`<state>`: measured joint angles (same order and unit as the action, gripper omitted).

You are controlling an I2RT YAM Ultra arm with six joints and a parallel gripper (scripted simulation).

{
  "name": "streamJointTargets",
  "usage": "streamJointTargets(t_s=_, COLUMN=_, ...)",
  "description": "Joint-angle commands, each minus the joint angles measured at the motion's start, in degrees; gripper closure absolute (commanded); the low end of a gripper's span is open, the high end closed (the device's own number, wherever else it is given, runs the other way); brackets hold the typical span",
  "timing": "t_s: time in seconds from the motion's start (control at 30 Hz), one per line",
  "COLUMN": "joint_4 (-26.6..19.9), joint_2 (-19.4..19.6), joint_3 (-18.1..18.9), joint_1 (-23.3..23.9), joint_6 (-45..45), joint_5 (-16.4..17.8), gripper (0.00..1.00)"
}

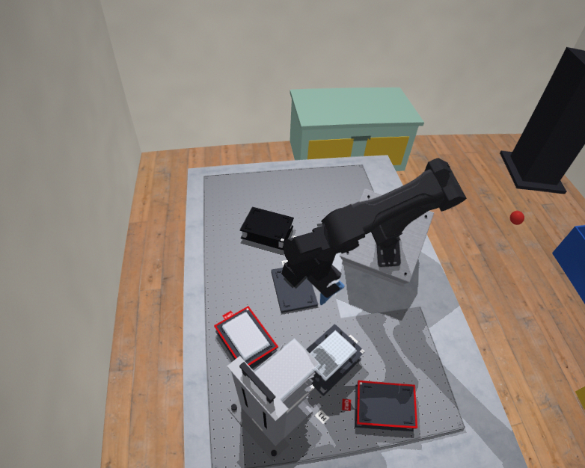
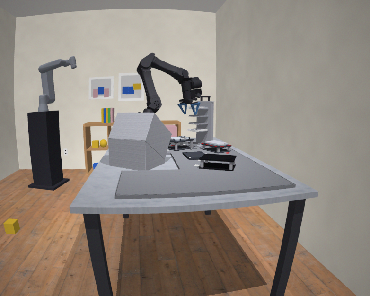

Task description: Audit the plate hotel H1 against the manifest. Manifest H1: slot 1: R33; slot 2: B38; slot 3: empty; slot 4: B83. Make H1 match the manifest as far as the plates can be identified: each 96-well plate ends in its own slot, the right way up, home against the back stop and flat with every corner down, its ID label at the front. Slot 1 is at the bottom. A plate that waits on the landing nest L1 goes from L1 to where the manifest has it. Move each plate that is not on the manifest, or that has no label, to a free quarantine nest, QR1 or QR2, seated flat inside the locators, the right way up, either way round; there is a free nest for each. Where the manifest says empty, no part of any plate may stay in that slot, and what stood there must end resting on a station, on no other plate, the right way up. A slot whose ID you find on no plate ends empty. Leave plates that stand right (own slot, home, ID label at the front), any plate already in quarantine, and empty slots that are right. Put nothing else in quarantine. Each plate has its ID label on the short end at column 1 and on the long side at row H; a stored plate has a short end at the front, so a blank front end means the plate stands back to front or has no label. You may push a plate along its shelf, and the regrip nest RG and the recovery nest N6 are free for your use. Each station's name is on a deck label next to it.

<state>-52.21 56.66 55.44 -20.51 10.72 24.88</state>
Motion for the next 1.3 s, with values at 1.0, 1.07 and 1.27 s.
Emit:
streamJointTargets(t_s=1.0, joint_4=41.52, joint_2=-15.95, joint_3=-29.87, joint_1=22.64, joint_6=-2.70, joint_5=24.52, gripper=0.00)
streamJointTargets(t_s=1.07, joint_4=45.43, joint_2=-17.04, joint_3=-32.07, joint_1=22.85, joint_6=-4.76, joint_5=24.95, gripper=0.00)
streamJointTargets(t_s=1.27, joint_4=50.01, joint_2=-14.39, joint_3=-32.26, joint_1=26.49, joint_6=-4.97, joint_5=28.51, gripper=0.00)
